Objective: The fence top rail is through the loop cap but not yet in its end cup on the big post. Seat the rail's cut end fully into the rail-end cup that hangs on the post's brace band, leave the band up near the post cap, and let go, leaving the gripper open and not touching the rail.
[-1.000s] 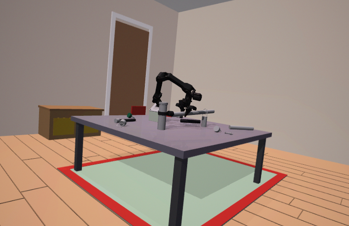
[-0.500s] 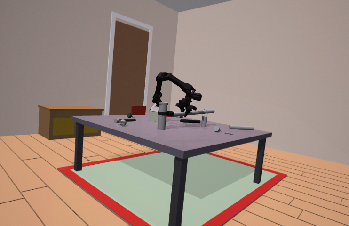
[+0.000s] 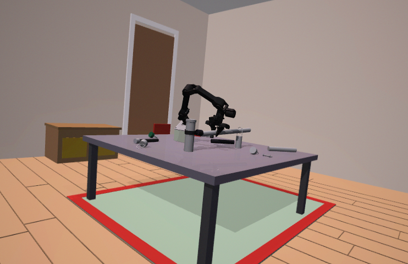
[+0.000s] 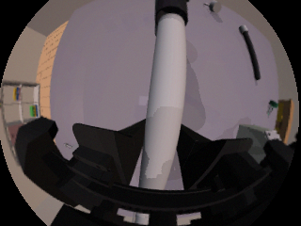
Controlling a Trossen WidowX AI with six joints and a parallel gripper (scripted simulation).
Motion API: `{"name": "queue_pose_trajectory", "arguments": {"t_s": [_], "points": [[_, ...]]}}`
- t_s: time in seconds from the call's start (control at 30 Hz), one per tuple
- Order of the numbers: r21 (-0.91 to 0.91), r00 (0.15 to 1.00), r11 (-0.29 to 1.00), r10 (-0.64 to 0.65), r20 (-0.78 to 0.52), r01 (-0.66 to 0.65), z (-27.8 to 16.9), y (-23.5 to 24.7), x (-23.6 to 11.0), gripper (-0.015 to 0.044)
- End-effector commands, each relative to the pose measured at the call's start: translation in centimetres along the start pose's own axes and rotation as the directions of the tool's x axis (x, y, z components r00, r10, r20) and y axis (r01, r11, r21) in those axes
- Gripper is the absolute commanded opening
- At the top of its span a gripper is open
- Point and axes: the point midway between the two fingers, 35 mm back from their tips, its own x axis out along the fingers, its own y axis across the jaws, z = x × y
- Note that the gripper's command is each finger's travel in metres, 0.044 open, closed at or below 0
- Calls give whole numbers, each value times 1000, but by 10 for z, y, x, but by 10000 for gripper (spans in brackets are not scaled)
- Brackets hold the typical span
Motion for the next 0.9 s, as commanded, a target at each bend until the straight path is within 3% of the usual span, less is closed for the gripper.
{"name": "queue_pose_trajectory", "arguments": {"t_s": [0.0,0.87], "points": [[2,1000,1000,12,17,-12,9,1,-3,0],[-1,1000,1000,0,4,0,1,0,-1,0]]}}
